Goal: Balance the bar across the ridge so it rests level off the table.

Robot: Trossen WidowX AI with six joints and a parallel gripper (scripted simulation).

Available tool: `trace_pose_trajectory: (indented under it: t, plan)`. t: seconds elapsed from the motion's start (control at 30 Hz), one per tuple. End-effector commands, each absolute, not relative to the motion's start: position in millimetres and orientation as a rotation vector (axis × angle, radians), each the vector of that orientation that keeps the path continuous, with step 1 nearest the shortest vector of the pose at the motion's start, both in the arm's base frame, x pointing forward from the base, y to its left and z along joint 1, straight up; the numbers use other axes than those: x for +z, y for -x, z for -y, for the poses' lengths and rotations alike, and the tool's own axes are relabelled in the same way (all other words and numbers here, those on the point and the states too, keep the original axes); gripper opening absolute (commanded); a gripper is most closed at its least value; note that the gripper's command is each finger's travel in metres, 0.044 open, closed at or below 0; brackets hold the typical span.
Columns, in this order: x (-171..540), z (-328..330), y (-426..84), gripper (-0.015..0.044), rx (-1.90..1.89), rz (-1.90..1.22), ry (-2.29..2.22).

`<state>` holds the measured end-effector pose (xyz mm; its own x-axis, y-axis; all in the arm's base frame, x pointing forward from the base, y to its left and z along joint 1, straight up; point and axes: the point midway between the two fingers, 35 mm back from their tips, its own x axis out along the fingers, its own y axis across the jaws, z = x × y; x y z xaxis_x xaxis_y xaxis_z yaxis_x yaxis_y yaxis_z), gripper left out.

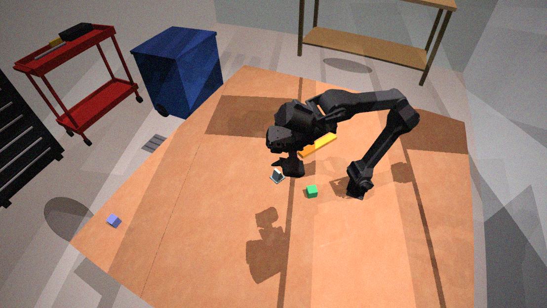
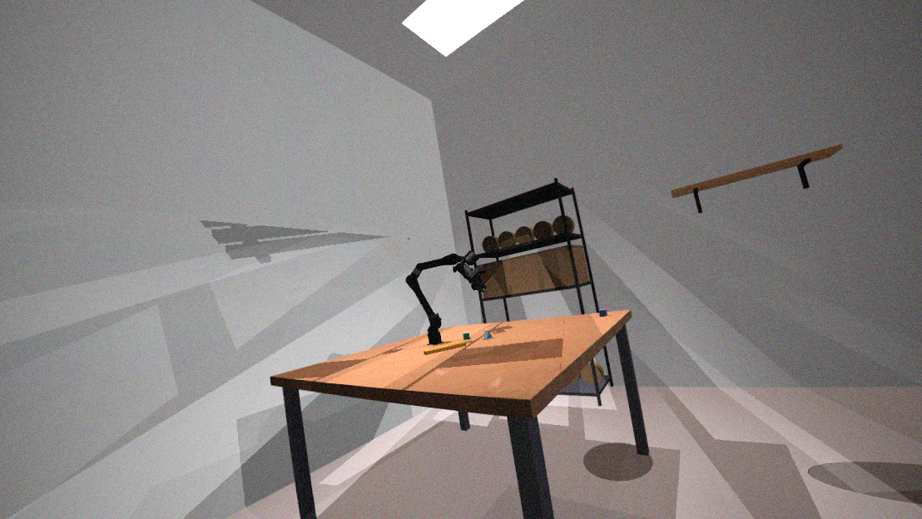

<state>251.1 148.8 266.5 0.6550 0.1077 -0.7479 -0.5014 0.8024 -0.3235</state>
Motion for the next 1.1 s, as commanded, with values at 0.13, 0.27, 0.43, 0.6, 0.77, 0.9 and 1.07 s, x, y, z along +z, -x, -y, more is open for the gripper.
trace_pose_trajectory:
  t: [0.13, 0.27, 0.43, 0.6, 0.77, 0.9, 1.07]
  plan:
    - [250, -124, -264, 0.0315, 0.355, -0.859, 0.640]
    - [242, -111, -270, 0.0315, 0.352, -0.896, 0.682]
    - [232, -93, -277, 0.0315, 0.353, -0.945, 0.730]
    - [223, -75, -282, 0.0315, 0.360, -0.994, 0.772]
    - [213, -57, -285, 0.0315, 0.370, -1.043, 0.807]
    - [206, -42, -286, 0.0315, 0.382, -1.082, 0.831]
    - [197, -24, -287, 0.0315, 0.400, -1.126, 0.848]
